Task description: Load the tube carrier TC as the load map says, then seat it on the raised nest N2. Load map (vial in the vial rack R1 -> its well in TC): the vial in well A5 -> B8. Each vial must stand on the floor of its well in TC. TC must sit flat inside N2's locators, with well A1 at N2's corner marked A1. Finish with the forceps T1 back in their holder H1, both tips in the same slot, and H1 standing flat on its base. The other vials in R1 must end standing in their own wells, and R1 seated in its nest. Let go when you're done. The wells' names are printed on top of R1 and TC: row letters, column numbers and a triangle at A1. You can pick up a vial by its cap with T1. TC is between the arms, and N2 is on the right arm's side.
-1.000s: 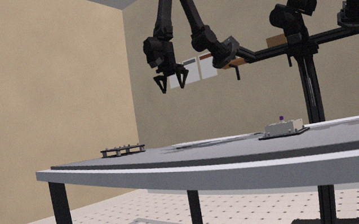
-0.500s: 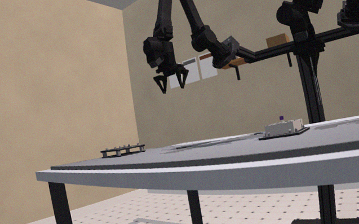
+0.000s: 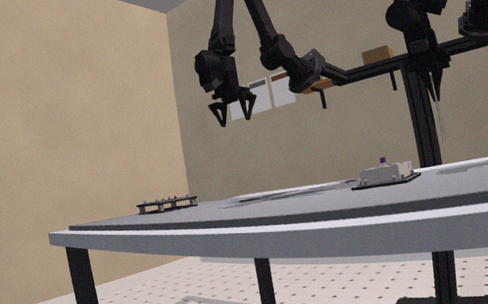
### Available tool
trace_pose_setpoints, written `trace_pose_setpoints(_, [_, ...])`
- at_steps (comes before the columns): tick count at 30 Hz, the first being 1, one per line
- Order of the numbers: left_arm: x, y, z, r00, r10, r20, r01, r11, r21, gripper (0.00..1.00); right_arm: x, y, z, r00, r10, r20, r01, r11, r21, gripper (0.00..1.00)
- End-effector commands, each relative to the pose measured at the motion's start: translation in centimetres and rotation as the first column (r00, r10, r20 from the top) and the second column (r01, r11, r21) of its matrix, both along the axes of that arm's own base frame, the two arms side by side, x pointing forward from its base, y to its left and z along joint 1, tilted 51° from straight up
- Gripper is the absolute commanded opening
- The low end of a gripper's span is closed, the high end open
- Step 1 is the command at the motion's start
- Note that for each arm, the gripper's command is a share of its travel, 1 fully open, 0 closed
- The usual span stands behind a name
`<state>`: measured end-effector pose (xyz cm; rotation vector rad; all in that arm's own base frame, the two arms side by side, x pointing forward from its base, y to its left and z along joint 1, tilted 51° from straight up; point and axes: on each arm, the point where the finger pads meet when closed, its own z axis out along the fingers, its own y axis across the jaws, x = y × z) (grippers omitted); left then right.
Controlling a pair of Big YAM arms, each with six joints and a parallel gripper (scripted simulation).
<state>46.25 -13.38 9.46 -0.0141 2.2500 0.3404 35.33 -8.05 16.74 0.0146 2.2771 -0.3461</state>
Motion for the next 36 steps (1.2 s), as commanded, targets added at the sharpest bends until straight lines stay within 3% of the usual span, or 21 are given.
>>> trace_pose_setpoints(1, [0.2, 1.0, 1.1, 1.0, 0.001, 0.022, -0.001, 1.0, 0.0, 0.07, 0.3, 0.0, 0.8, 1.0, 0.012, 0.014, -0.012, 1.0, -0.012, 1.0])
trace_pose_setpoints(30, [-0.4, 4.5, 1.4, 1.0, -0.011, 0.002, 0.011, 1.0, 0.01, 0.07, 0.3, 0.0, 0.8, 1.0, 0.012, 0.014, -0.012, 1.0, -0.012, 1.0])
trace_pose_setpoints(36, [-0.4, 5.9, 2.6, 1.0, 0.0, 0.021, 0.0, 1.0, 0.004, 0.07, 0.3, 0.0, 0.8, 1.0, 0.012, 0.014, -0.012, 1.0, -0.012, 1.0])
